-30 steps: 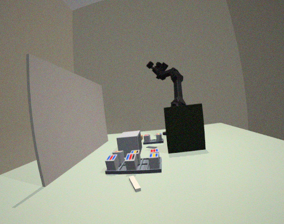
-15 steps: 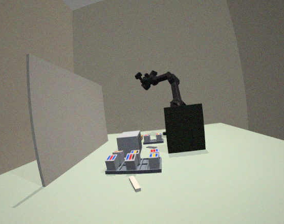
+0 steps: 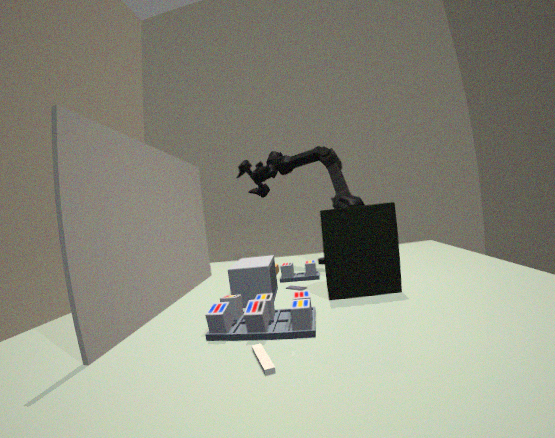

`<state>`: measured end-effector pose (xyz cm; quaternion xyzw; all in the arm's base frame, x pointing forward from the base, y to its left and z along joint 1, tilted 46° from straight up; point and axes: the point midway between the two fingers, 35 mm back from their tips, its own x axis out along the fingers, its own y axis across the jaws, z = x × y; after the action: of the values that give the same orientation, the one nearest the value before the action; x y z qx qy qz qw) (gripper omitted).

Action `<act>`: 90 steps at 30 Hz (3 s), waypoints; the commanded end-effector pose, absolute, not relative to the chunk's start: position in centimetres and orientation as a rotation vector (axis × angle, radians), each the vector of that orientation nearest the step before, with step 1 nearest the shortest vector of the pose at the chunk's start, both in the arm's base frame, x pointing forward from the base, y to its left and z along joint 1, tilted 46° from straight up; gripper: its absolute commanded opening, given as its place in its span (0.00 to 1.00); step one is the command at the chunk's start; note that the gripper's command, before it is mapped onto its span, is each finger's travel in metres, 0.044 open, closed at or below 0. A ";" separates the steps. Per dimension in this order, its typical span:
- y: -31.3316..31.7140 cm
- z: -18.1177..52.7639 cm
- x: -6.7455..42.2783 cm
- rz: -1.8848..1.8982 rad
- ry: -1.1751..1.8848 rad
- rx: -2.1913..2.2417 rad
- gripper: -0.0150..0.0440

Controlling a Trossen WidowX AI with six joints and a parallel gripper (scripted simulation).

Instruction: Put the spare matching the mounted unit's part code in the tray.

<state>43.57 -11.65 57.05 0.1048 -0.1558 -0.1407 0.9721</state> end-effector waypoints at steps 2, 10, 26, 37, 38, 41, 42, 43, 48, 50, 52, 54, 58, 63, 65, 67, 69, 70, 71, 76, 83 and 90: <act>-11.1 52.1 46.5 -0.304 -0.158 0.252 1.00; -7.5 41.9 49.6 -0.331 0.184 0.246 1.00; 0.8 24.2 49.0 -0.377 0.767 0.038 1.00; 10.4 11.5 42.0 -0.359 1.228 -0.374 1.00; 11.0 10.6 41.1 -0.366 1.262 -0.427 1.00; 12.7 8.3 38.6 -0.389 1.342 -0.592 1.00; 13.3 7.7 37.7 -0.398 1.362 -0.651 1.00; 13.7 7.2 37.0 -0.406 1.378 -0.707 1.00; 14.4 6.5 35.8 -0.419 1.399 -0.804 1.00; 13.9 5.9 35.9 -0.419 1.399 -0.802 1.00; 12.4 4.3 36.4 -0.419 1.398 -0.801 1.00; 10.8 2.8 36.7 -0.420 1.397 -0.804 1.00; 10.2 2.3 36.8 -0.421 1.397 -0.805 1.00; 10.2 2.3 36.8 -0.421 1.397 -0.805 1.00; 10.2 2.3 36.8 -0.421 1.397 -0.805 1.00; 10.2 2.3 36.8 -0.421 1.397 -0.805 1.00; 10.2 2.3 36.8 -0.421 1.397 -0.805 1.00; 10.1 2.5 36.7 -0.431 1.392 -0.792 1.00; 9.6 3.0 36.6 -0.461 1.378 -0.753 1.00; 5.0 7.8 34.4 -0.740 1.215 -0.375 1.00; -1.3 12.6 29.2 -1.090 0.902 0.170 1.00; -5.3 14.4 24.0 -1.313 0.594 0.590 1.00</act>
<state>25.25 -4.57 14.21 0.2233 0.3058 -0.5750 0.7253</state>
